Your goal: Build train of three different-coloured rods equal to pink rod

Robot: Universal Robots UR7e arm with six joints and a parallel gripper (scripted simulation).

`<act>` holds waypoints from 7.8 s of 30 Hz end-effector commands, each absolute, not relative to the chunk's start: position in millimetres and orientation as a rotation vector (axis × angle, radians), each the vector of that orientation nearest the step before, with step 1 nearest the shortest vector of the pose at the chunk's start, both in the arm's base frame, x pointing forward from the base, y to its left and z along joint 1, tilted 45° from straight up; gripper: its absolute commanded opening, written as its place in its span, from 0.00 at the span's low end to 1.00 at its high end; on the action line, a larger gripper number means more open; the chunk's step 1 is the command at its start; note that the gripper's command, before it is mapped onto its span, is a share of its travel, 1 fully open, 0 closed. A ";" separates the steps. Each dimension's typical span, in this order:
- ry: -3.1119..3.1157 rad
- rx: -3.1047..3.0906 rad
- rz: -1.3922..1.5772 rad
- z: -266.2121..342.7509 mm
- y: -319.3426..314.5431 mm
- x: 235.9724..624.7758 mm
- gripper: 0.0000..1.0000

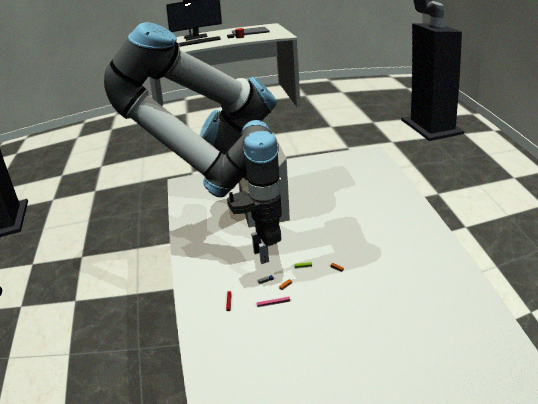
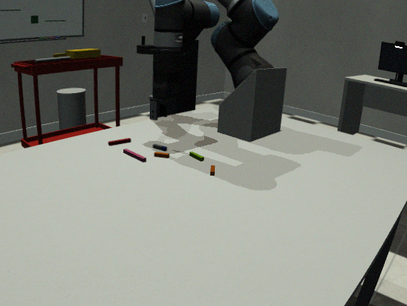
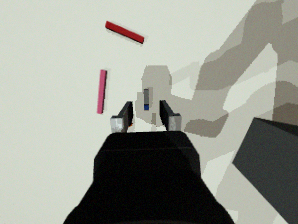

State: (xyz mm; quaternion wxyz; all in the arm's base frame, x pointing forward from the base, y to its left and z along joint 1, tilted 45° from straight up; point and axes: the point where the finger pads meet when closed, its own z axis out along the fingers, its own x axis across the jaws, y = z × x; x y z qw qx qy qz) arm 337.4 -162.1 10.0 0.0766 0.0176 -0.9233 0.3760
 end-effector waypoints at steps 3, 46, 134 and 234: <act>-2.768 0.053 1.127 10.2 -162.0 337.7 1.00; -2.850 -0.466 1.200 -90.7 -87.7 319.2 0.54; -2.850 -0.466 1.200 -126.8 -122.6 313.0 0.54; -2.850 -0.466 1.200 -139.5 -135.2 310.7 0.54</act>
